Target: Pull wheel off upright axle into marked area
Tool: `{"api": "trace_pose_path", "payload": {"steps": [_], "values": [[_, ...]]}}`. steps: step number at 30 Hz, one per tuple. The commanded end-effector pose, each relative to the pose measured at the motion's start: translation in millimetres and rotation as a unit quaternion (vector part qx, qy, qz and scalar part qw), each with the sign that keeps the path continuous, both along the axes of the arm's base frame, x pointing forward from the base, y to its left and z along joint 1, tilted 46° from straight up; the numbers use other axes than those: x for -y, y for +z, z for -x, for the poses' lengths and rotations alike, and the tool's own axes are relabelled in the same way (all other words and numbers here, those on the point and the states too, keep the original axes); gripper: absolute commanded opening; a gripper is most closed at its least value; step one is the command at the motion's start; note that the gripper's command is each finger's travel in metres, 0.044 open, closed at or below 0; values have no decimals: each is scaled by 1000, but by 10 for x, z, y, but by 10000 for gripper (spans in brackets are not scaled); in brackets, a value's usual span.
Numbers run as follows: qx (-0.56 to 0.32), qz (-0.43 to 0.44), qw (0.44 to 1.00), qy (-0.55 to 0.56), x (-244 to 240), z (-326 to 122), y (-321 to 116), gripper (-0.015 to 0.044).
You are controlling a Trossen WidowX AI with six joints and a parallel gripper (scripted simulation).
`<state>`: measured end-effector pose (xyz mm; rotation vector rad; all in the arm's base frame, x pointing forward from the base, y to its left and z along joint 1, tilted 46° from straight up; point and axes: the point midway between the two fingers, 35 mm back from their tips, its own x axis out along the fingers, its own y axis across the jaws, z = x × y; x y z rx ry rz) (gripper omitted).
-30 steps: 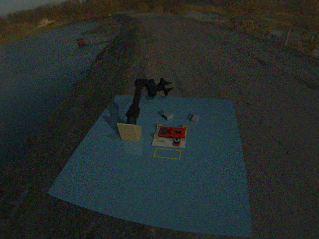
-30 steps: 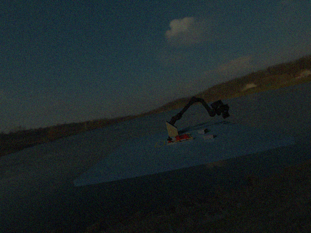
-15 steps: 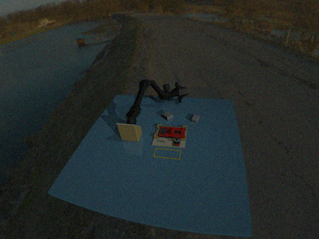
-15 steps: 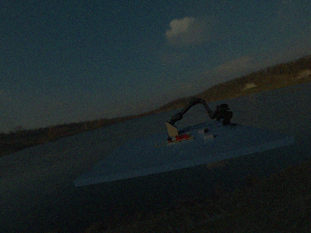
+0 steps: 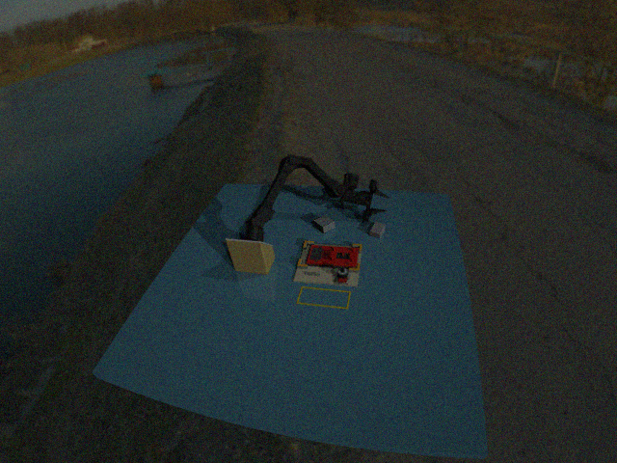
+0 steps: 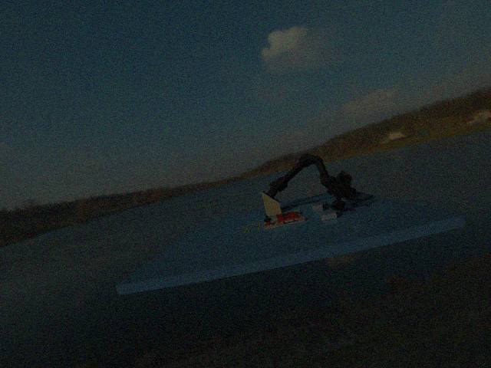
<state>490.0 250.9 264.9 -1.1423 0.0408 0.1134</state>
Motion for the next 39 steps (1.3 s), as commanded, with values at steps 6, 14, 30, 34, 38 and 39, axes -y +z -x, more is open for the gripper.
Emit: {"api": "trace_pose_path", "payload": {"steps": [6, 14, 30, 34, 38, 39], "values": [[-154, -26, 988, -11, 698, -330, -741, 300], [-324, -86, 941, -39, 1482, -313, -1525, 300], [-644, -410, 632, -135, 2767, 877, -2654, 300], [-672, -531, 490, -163, 2963, 1230, -2642, 300], [-673, -573, 435, -171, 3026, 1332, -2607, 300], [-673, -573, 435, -171, 3026, 1332, -2607, 300]]}}
